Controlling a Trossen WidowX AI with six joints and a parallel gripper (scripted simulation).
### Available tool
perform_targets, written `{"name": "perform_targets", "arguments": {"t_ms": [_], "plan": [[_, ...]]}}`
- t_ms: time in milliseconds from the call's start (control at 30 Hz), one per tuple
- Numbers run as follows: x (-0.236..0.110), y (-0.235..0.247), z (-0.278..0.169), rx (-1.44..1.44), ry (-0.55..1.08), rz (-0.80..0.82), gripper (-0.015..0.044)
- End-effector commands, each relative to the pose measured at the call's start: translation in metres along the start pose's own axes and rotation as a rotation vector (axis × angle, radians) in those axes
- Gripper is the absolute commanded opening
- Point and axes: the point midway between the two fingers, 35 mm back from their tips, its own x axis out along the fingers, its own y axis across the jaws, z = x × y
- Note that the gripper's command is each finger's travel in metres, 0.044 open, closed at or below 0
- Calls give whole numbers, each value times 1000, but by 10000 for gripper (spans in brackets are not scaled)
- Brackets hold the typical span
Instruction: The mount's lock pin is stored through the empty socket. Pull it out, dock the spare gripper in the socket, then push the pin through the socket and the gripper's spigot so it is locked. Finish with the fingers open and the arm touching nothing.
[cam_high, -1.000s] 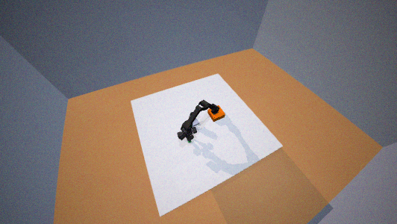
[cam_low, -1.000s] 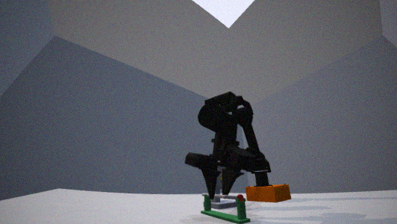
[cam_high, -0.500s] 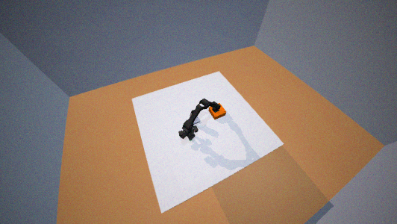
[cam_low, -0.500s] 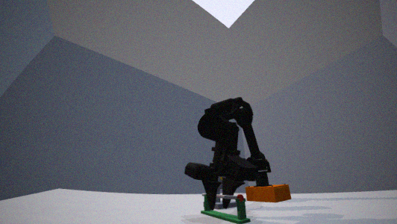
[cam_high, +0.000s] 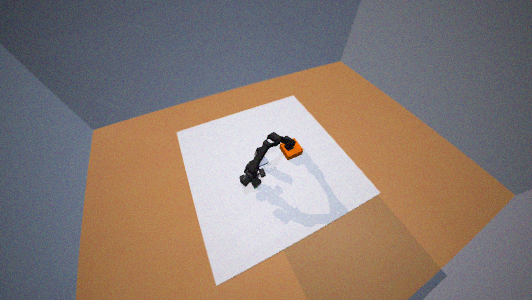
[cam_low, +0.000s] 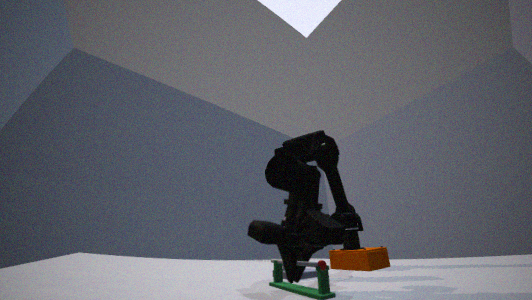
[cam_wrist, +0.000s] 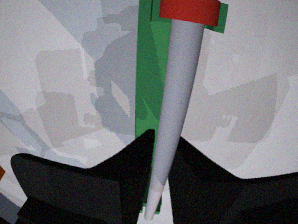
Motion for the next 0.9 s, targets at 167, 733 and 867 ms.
{"name": "perform_targets", "arguments": {"t_ms": [167, 733, 867], "plan": [[1, 0, 0, -4, -2, 2, 0], [-41, -1, -10, -4, -3, 2, 0], [-55, -1, -14, -4, -3, 2, 0]]}}
